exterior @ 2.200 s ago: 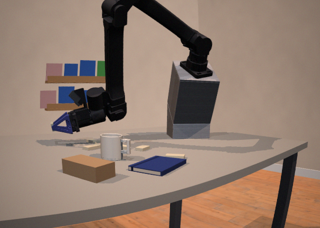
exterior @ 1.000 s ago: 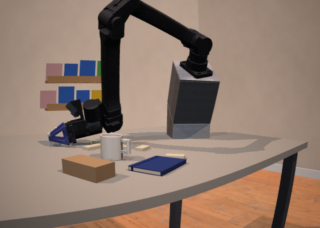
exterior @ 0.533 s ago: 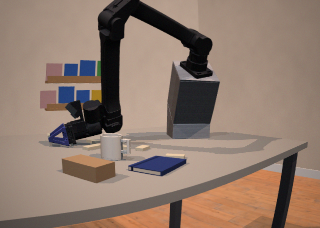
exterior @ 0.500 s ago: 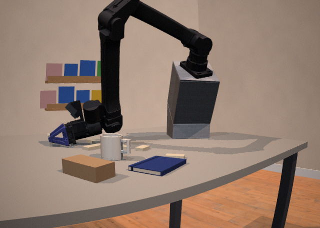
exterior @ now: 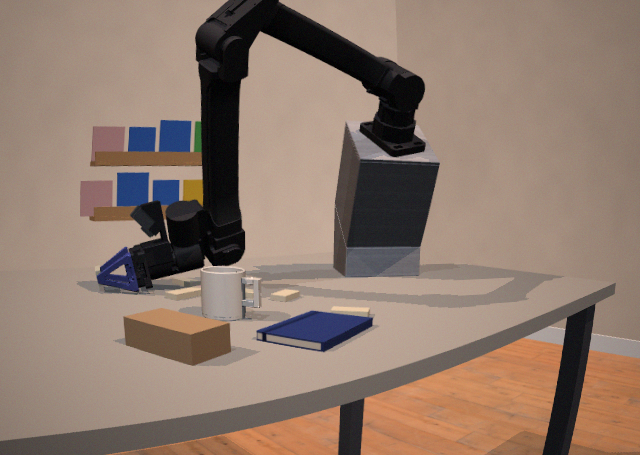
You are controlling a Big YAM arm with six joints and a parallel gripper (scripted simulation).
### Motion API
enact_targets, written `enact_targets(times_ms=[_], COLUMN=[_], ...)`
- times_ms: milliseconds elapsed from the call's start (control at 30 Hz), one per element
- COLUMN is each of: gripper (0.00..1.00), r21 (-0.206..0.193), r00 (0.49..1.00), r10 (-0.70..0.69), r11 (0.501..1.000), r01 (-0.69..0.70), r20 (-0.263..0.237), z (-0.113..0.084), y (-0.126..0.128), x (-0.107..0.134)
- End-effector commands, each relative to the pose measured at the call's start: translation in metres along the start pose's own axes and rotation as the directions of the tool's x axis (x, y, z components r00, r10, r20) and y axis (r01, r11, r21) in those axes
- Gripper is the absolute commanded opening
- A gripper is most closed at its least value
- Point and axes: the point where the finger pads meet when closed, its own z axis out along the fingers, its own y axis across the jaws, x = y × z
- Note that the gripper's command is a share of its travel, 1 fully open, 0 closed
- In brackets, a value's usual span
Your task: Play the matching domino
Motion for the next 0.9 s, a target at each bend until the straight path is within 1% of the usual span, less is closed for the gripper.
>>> enact_targets(times_ms=[0,67,300,333,633,867], gripper=[0.51,0.51,0.51,0.51,0.51,0.51], r21=[-0.030,-0.037,-0.037,-0.002,-0.037,-0.037], r00=[0.999,0.998,0.998,1.000,0.998,0.998], r10=[0.014,0.017,0.017,0.003,0.017,0.017], r11=[0.999,0.999,0.999,1.000,0.999,0.999], r01=[-0.012,-0.015,-0.015,-0.002,-0.015,-0.015], r20=[0.049,0.060,0.060,0.013,0.060,0.060], z=[0.0007,0.0006,0.0006,0.0011,0.0003,0.0003], y=[0.0064,0.0079,0.0079,0.0006,0.0074,0.0074], x=[-0.0069,-0.0074,-0.0074,-0.0042,-0.0063,-0.0063])
